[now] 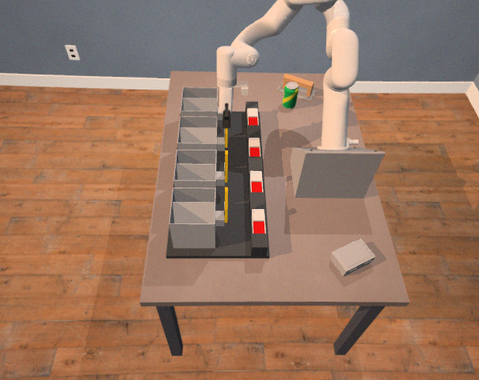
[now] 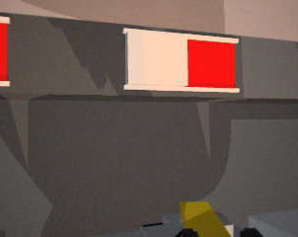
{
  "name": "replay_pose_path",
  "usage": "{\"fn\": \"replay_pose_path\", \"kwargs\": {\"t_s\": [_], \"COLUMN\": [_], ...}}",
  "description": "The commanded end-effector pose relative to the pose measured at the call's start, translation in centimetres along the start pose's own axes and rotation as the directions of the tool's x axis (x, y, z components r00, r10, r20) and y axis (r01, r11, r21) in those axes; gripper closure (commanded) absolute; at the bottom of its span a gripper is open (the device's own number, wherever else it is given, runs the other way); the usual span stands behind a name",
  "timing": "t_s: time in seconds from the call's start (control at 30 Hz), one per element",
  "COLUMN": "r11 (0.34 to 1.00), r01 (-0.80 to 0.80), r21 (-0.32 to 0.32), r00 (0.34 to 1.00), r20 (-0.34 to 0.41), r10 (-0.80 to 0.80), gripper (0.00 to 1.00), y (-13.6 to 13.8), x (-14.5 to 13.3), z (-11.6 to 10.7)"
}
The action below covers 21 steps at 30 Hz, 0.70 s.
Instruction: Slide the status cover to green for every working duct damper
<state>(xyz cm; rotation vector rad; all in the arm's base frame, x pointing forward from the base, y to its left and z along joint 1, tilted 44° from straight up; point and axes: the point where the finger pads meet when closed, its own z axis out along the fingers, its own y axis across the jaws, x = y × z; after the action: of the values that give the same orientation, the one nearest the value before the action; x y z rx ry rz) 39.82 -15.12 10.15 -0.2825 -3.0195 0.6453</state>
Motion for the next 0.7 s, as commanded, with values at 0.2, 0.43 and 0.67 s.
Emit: {"fn": "replay_pose_path", "kwargs": {"t_s": [0.2, 0.43, 0.67], "r11": [0.998, 0.993, 0.987], "r01": [0.001, 0.001, 0.001], "r21": [-0.065, -0.122, -0.16], "r00": [1.0, 1.0, 1.0], "r20": [0.003, 0.003, 0.003], "r10": [-0.001, -0.001, -0.001], "gripper": [0.81, 0.81, 0.81], "y": [-0.6, -1.2, -1.6], "x": [-0.1, -0.1, -0.1], "z": [-0.1, 0.0, 0.0]}}
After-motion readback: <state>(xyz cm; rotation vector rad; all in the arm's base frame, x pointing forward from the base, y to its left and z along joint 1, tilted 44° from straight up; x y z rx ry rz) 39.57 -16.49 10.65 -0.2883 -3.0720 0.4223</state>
